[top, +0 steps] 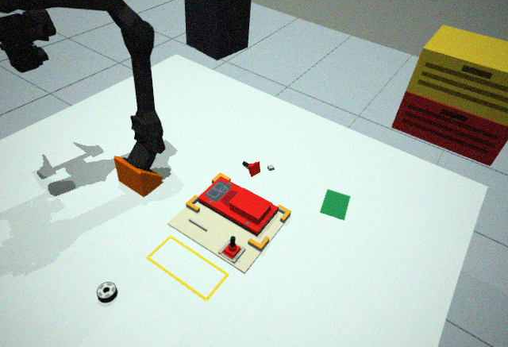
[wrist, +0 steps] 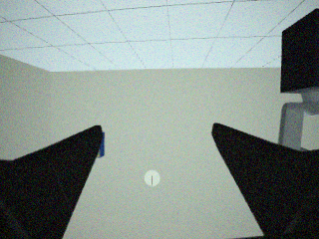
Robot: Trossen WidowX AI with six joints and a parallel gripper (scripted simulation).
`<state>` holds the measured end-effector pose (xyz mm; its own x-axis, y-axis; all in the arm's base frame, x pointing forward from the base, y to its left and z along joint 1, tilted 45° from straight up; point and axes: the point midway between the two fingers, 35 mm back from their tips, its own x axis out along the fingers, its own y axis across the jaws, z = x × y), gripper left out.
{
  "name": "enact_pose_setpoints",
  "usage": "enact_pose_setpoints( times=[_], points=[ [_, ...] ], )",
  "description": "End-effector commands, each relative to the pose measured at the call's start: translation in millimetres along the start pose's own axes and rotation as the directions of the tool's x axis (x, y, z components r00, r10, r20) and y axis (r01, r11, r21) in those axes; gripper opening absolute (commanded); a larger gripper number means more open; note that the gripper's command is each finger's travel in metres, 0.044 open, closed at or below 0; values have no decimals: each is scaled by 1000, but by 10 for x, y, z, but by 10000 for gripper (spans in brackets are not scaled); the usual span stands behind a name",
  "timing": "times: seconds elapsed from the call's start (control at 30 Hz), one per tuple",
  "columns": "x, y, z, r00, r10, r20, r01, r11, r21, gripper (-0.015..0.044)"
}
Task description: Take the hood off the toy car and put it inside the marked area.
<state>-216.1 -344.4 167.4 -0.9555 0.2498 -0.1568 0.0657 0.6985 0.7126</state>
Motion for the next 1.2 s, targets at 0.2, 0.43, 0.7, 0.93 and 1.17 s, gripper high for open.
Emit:
enact_pose_setpoints(
  times=[0.2,0.43,0.7,0.93,1.17],
  points=[
    [-593,-186,214,982,-177,70,168,980,108,440],
    [-1360,-303,578,912,-381,150,346,913,215,440],
    [-2112,-294,1066,798,-544,258,467,830,306,440],
    [-2818,-124,1672,656,-633,412,507,773,380,440],
    [-3414,239,2333,517,-636,573,496,768,405,440]
  ],
)
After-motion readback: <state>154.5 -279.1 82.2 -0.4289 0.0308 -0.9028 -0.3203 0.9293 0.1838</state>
